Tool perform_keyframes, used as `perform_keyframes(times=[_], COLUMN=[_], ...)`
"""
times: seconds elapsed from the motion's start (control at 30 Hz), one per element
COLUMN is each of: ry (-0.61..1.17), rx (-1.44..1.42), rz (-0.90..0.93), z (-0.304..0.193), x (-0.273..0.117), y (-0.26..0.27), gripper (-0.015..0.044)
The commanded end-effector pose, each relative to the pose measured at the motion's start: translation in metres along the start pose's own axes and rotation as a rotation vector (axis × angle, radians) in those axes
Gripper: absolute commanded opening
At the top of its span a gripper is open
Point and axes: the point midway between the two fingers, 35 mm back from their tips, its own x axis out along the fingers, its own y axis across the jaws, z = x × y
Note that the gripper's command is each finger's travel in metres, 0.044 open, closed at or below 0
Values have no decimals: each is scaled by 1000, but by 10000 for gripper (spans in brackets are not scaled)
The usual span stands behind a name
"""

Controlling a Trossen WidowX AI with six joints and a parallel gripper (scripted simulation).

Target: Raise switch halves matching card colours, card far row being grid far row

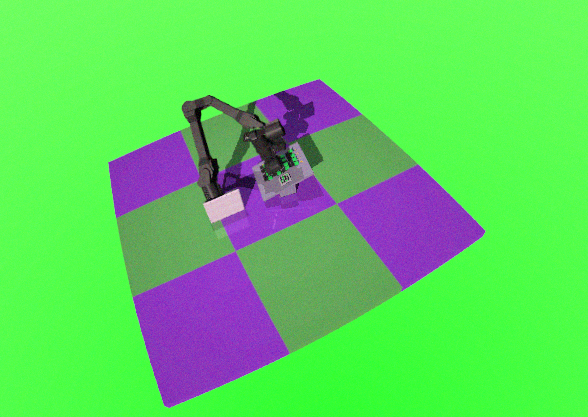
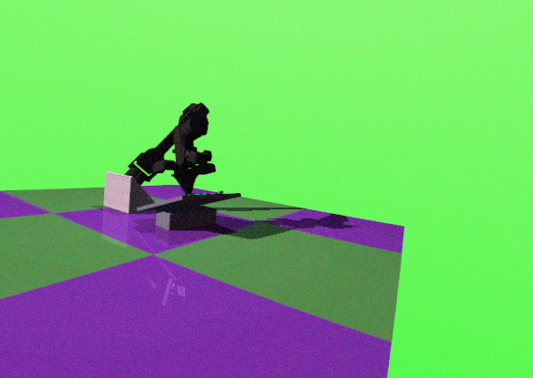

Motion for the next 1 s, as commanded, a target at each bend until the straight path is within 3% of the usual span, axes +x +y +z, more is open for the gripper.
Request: perform_keyframes(times=[0.0,0.63,0.83,0.97], ry=[-1,-1,-24,-25], rx=[5,5,6,6], rz=[4,4,1,1], z=[0,0,-2,-3], x=[1,3,-59,-61], y=[0,0,-1,-1], gripper=[0,0,0,0])
